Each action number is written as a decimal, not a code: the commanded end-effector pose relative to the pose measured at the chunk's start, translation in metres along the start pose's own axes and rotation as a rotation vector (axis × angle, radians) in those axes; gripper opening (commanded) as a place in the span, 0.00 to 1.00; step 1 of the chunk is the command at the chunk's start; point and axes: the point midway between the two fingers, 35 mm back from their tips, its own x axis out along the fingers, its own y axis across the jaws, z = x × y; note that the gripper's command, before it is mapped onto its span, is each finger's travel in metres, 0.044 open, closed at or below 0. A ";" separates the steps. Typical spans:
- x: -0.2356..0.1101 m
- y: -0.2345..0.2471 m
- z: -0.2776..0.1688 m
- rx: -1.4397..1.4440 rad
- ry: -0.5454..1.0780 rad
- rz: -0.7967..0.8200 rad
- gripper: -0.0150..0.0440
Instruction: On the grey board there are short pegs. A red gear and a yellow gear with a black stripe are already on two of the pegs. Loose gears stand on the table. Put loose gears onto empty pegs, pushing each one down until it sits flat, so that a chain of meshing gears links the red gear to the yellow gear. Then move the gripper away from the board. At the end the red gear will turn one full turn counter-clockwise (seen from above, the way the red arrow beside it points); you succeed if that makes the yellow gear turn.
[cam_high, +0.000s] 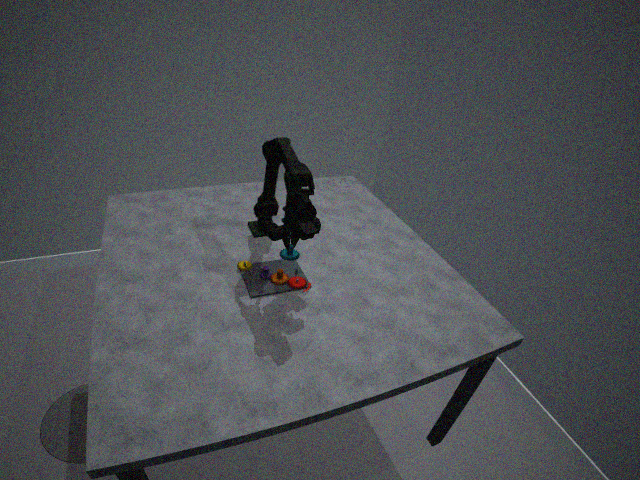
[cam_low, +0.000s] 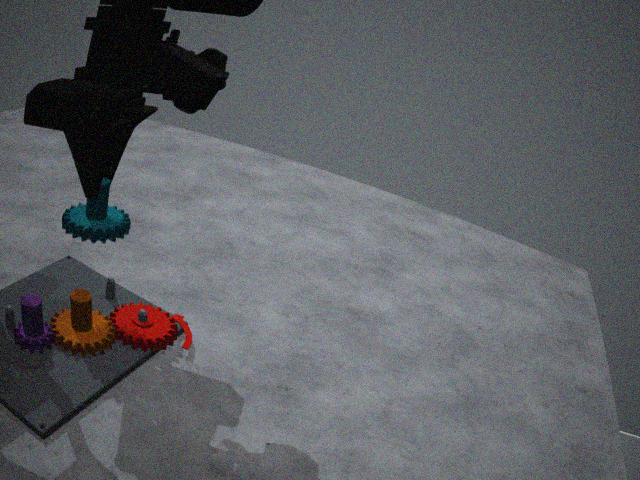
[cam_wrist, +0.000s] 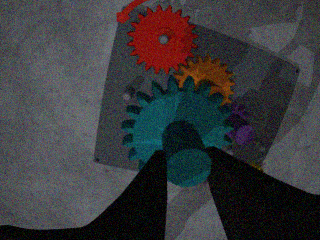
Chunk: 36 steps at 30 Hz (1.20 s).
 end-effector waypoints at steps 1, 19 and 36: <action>0.003 -0.008 -0.002 -0.004 -0.001 0.002 0.25; 0.016 -0.047 -0.019 -0.015 0.001 0.004 0.25; 0.027 -0.081 -0.040 -0.025 0.002 0.006 0.25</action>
